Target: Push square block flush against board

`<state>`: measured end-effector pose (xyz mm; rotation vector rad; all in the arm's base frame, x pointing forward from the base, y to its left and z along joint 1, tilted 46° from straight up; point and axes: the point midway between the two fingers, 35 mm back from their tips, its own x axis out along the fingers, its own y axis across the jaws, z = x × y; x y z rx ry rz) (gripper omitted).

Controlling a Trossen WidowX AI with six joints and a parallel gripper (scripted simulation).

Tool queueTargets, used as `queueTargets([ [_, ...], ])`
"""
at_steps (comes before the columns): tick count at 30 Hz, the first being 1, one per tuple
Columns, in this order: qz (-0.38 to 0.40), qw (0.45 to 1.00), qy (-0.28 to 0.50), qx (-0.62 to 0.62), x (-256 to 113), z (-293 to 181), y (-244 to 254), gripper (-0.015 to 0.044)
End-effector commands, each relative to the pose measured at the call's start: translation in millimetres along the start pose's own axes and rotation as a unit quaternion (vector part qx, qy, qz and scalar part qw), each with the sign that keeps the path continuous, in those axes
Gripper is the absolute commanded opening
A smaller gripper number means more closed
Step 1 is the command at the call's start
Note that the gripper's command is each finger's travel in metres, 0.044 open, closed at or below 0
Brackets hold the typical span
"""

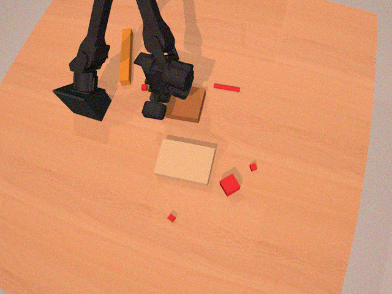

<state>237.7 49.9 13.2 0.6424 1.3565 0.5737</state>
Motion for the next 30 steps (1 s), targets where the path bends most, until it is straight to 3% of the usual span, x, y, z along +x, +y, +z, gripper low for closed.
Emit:
queueTargets([
  [1, 0.002, 1.000, -0.003, 0.000, -1, 6, 1, 0.0000],
  [30, 0.002, 1.000, -0.003, 0.000, 0, 22, 1, 0.0000],
])
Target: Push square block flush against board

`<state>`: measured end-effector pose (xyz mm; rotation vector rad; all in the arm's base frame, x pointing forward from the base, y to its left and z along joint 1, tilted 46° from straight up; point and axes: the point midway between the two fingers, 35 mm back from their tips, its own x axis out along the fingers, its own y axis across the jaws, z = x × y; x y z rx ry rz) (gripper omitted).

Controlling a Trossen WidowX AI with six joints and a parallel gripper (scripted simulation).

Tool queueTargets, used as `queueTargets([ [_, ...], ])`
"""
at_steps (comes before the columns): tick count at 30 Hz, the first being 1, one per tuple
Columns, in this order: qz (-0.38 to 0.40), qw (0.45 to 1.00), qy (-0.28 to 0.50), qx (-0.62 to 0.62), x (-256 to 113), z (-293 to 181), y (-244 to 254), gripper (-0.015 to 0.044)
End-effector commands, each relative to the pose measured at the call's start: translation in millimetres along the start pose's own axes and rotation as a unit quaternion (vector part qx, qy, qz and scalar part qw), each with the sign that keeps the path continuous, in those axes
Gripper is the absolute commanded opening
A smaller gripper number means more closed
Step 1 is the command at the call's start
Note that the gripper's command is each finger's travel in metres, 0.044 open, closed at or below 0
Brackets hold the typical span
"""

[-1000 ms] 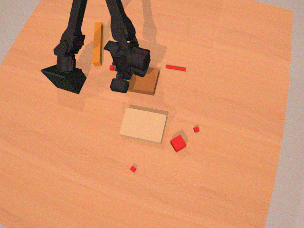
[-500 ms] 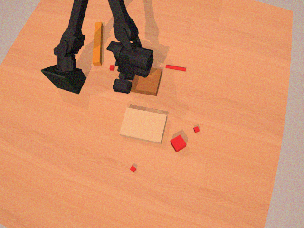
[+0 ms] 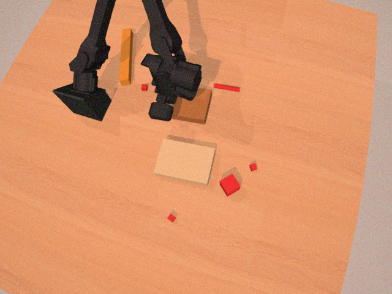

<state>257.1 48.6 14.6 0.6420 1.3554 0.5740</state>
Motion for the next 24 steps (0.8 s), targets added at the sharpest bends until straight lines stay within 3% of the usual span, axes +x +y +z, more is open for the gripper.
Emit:
queueTargets([
  [1, 0.002, 1.000, -0.003, 0.000, -1, 1, 1, 0.0000],
  [24, 0.002, 1.000, -0.002, 0.001, 0, -36, 0, 0.0000],
])
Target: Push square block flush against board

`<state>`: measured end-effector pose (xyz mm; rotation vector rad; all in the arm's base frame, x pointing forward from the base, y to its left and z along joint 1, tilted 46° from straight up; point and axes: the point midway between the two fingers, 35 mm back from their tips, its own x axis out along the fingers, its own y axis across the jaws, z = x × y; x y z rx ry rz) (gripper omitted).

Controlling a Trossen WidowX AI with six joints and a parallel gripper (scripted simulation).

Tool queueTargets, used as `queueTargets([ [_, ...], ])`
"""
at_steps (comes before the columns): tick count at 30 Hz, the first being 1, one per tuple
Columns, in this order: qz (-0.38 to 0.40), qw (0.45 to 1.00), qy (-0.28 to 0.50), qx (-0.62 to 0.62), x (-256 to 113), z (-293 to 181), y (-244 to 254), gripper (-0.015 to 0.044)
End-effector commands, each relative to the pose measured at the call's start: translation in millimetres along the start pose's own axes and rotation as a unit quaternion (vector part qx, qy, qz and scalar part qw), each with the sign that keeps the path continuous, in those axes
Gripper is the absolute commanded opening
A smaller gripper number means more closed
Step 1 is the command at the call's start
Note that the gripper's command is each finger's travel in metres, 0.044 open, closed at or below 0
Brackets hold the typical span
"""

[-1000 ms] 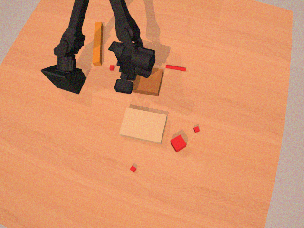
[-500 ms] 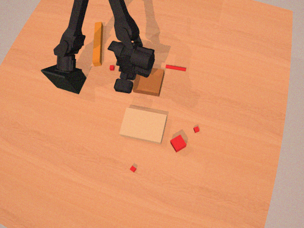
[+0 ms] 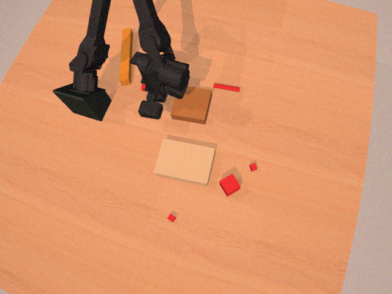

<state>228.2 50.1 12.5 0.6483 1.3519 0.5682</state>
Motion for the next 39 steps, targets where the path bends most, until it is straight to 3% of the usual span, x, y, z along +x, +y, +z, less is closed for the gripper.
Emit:
queueTargets([
  [1, 0.002, 1.000, 0.001, -0.002, 1, -9, 0, 0.0000],
  [8, 0.002, 1.000, 0.001, -0.002, 1, -18, 0, 0.0000],
  [14, 0.001, 1.000, 0.001, -0.001, -51, -12, -1, 0.0000],
  [20, 0.002, 1.000, -0.003, -0.001, -49, -10, -1, 0.0000],
  [39, -0.003, 0.951, -0.001, -0.311, -54, 34, 24, 0.0000],
])
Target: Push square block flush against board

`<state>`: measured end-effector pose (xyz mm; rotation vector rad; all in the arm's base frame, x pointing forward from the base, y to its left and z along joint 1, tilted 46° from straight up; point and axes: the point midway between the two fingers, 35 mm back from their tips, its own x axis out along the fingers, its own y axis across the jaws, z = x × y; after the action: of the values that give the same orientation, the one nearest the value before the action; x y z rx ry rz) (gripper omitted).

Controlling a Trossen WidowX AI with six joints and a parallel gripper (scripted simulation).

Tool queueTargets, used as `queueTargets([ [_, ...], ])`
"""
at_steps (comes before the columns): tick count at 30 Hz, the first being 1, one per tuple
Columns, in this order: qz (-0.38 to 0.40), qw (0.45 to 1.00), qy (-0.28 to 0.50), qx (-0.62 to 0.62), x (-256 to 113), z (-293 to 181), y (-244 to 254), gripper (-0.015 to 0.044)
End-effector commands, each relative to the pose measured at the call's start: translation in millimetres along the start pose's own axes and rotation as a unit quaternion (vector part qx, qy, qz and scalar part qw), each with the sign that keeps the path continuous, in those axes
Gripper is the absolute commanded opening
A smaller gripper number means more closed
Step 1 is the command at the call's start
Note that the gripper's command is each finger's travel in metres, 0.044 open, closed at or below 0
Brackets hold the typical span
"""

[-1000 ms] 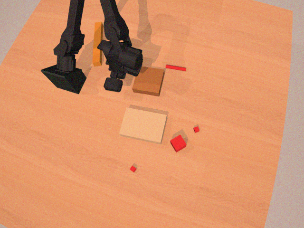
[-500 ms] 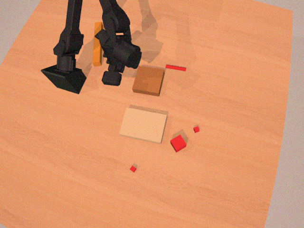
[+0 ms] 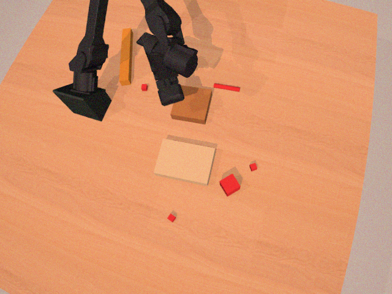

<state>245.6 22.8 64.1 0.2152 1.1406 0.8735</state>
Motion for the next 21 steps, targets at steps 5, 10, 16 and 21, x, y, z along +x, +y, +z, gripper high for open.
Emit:
queueTargets([
  [5, 0.001, 0.990, -0.002, -0.140, -2, 25, 3, 0.0000],
  [10, 0.001, 0.974, -0.003, -0.225, -3, 39, 5, 0.0000],
  [16, 0.001, 0.946, -0.003, -0.324, -3, 56, 10, 0.0000],
  [21, 0.002, 0.915, -0.004, -0.405, -3, 70, 15, 0.0000],
])
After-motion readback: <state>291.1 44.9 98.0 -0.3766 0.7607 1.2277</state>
